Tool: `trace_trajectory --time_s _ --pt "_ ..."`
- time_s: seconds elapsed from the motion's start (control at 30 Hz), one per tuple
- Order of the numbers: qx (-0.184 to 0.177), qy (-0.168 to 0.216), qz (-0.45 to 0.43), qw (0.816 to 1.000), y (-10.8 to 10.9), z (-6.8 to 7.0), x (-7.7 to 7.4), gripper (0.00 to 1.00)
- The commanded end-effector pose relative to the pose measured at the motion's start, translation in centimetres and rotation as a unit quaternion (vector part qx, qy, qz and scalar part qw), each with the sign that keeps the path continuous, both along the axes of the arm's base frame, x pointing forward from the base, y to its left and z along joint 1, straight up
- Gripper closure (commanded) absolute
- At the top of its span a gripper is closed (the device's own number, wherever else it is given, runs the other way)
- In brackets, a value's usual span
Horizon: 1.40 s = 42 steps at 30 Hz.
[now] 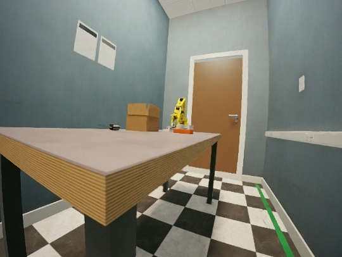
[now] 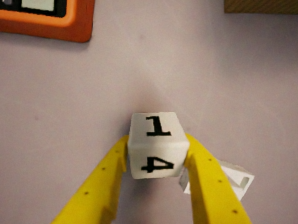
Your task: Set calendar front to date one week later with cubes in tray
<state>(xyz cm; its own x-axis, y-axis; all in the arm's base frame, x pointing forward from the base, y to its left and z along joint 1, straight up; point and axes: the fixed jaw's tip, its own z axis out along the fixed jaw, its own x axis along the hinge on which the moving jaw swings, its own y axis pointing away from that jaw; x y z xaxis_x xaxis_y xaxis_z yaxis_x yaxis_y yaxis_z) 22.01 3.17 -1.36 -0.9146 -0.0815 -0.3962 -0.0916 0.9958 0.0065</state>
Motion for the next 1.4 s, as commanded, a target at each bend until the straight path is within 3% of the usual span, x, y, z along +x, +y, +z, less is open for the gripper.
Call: trace_trajectory --time_s 0.0,0.2,0.27,0.57,1.07,1.37 --pt "0.006 -0.028 -0.007 1.0 -0.02 -0.01 0.18 1.0" --pt "0.014 -0.093 -0.008 0.996 -0.04 -0.26 0.52 1.0" --pt "0.014 -0.093 -0.008 0.996 -0.04 -0.26 0.52 1.0" --pt "0.023 -0.178 -0.01 0.984 -0.12 0.17 0.47 1.0" --pt "0.025 -0.195 -0.01 0.98 -0.13 0.24 0.52 1.0" --pt "0.029 -0.229 -0.01 0.973 -0.11 0.0 1.03 1.0"
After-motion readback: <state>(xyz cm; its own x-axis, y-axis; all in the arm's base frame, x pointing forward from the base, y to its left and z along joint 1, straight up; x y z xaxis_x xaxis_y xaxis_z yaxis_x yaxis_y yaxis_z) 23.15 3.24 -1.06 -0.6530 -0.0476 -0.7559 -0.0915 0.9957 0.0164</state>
